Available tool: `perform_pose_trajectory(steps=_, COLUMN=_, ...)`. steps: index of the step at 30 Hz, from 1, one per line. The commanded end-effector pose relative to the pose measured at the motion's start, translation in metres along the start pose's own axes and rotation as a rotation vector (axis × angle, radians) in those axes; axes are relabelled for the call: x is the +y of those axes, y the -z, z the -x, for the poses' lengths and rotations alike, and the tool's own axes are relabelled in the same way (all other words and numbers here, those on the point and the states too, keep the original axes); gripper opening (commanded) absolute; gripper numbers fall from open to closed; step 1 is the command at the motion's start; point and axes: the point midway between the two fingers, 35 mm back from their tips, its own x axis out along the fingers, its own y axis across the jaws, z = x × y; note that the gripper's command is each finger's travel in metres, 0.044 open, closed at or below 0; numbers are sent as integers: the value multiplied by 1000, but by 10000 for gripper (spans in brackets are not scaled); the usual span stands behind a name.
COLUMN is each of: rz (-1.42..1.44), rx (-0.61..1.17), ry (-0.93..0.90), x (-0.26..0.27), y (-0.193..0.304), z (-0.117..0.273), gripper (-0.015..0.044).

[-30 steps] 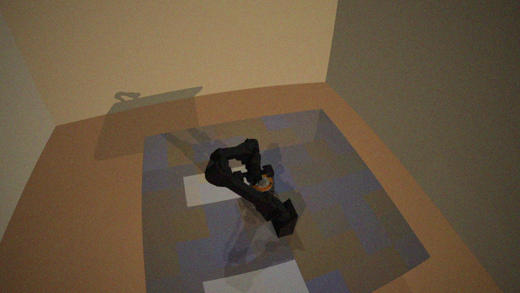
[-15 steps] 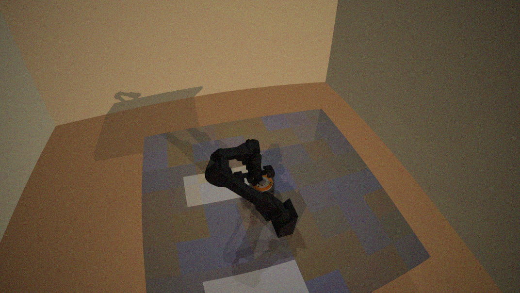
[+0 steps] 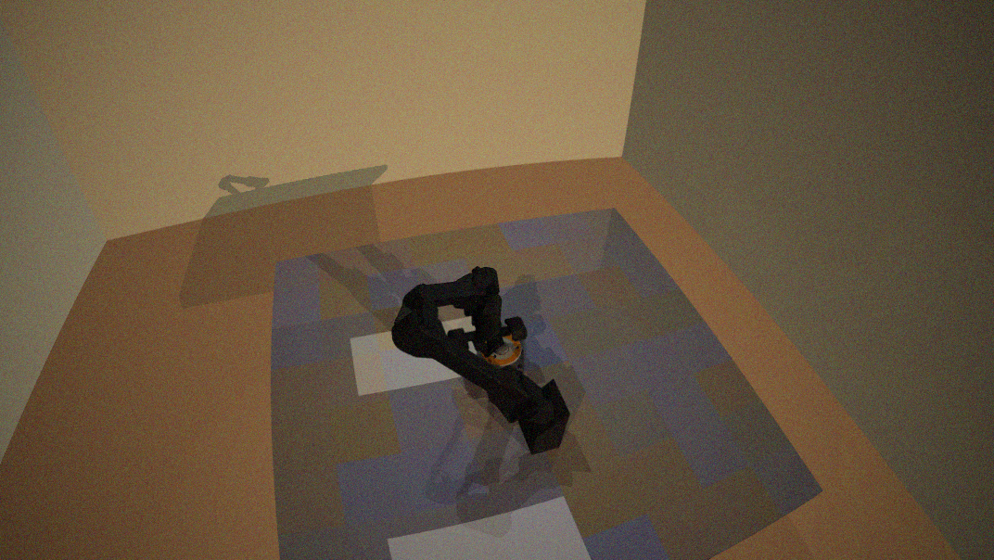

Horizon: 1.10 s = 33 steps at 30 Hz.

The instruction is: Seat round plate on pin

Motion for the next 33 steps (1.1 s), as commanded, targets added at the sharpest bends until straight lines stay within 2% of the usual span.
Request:
perform_pose_trajectory(steps=1, rz=-10, rx=20, ry=5, x=-2, y=8, z=-3, gripper=0)
perform_pose_trajectory(steps=33, rz=-10, rx=20, ry=5, x=-12, y=19, z=-3, gripper=0)
